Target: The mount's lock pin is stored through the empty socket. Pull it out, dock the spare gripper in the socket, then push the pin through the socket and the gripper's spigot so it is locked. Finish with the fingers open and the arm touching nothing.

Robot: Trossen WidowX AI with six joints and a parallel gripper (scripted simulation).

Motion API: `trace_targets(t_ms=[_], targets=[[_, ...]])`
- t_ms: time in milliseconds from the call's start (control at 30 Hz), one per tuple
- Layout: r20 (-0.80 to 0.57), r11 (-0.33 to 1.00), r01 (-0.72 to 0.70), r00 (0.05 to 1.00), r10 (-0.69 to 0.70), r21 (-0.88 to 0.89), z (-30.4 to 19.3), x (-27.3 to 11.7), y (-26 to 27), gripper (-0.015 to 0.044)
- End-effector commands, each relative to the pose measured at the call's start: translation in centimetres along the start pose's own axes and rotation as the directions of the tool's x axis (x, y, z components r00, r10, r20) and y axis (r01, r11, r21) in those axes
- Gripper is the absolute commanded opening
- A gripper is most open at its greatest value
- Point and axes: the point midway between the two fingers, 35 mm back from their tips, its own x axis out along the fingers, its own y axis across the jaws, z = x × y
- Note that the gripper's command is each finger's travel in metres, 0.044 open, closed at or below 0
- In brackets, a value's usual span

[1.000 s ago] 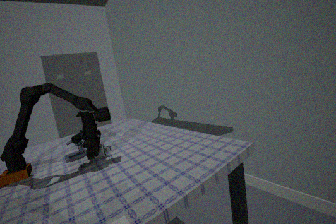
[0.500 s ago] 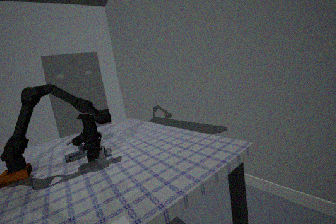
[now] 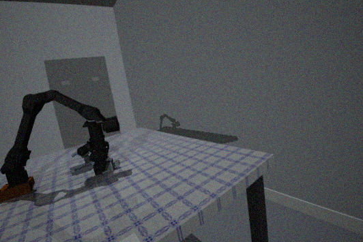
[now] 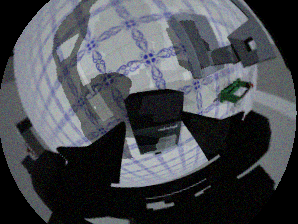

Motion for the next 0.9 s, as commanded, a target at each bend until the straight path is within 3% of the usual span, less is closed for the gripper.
trace_targets(t_ms=[0,867], targets=[[-0.005,1.000,-0.001,1.000,0.001,-0.001,-0.1,-1.0,0.0,0.0440],[0.037,1.000,0.003,0.999,-0.004,0.010,0.5,-3.9,0.0,0.0440]])
